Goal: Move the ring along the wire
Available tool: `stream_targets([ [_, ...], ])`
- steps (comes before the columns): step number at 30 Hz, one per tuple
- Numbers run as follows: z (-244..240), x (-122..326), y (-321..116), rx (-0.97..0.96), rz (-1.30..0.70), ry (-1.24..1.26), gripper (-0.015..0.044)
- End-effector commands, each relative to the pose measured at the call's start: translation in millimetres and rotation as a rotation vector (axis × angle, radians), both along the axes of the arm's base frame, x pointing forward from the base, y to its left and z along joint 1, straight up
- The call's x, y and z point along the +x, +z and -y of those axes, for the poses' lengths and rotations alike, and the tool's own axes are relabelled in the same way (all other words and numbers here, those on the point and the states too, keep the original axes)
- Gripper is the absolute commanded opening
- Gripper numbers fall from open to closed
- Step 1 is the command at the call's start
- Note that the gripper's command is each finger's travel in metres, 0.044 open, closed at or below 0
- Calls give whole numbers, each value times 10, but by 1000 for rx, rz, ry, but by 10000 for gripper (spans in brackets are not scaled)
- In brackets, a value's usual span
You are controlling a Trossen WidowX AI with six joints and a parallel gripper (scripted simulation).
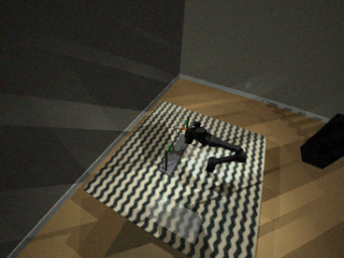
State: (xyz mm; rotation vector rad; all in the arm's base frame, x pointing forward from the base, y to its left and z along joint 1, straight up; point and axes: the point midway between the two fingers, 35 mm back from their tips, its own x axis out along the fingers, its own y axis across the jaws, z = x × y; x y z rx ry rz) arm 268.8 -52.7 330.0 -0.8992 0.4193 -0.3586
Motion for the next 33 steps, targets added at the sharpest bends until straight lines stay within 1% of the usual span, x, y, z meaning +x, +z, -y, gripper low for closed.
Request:
stream_targets([
  [1, 31, -28, 54, -68, 10, -6, -150],
  [33, 128, -34, 294, -583, 2, -13, -150],
])
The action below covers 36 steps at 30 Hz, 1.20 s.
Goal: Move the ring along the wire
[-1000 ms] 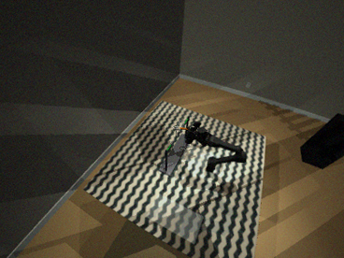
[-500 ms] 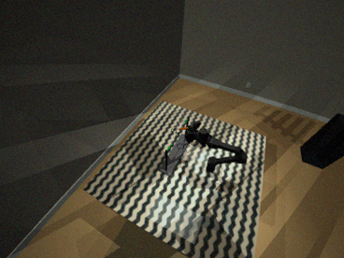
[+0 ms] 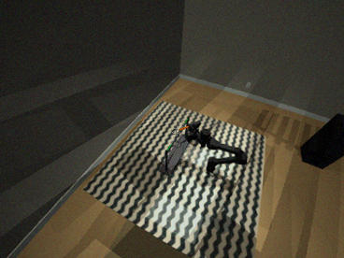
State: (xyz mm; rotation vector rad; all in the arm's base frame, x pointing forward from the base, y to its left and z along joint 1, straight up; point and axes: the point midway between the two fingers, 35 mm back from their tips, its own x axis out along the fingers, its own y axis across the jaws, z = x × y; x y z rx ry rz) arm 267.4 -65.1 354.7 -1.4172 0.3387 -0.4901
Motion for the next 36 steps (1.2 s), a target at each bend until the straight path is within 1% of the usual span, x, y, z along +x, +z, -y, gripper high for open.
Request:
stream_targets([
  [1, 4, -20, 54, -66, 7, 1, -150],
  [13, 9, -22, 117, -232, 4, -2, -150],
  [22, 20, -21, 89, -287, 3, -3, -150],
  [28, 41, -20, 12, -269, 4, -4, -150],
  [36, 63, -17, -177, -171, 6, -3, -150],
])
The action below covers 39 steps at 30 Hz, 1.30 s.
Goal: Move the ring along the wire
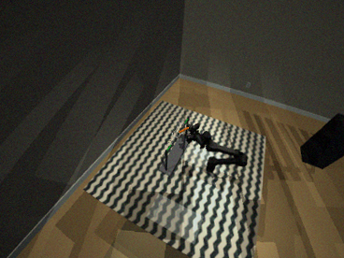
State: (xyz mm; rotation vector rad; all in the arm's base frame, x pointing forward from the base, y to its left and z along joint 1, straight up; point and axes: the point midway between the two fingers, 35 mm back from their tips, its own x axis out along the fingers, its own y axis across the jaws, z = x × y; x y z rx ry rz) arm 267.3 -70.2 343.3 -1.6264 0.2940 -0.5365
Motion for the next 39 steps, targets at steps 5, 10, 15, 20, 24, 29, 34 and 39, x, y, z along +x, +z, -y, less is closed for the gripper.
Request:
stream_targets([
  [5, 12, -14, -195, 124, 10, -2, -150],
  [10, -7, -10, -367, 233, 12, -1, -150],
  [15, -47, -6, -545, 352, 13, 0, -150],
  [20, -111, -2, -723, 475, 15, 1, -150],
  [24, -179, 2, -859, 575, 16, 2, -150],
  [29, -282, 7, -1020, 701, 18, 4, -150],
  [34, -382, 55, -1177, 821, 34, 41, -150],
  [39, -501, 115, -1329, 943, 55, 88, -150],
])
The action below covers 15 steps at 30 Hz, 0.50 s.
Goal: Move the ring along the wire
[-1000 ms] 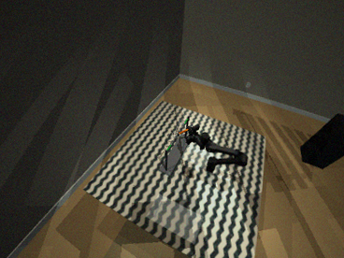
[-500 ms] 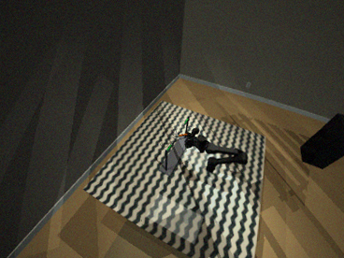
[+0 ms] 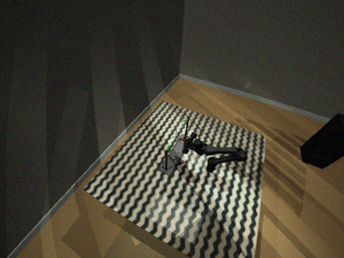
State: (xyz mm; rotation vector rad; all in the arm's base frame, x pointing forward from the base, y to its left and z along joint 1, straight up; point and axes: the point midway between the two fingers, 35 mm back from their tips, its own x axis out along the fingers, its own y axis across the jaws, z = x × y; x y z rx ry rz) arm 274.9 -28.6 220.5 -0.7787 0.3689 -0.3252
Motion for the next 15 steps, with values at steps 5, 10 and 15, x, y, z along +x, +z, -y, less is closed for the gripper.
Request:
stream_targets([
  [5, -245, 47, -219, 203, 17, 24, -150],
  [10, -412, 51, -312, 323, 20, 26, -150],
  [15, -581, 56, -381, 435, 23, 27, -150],
])
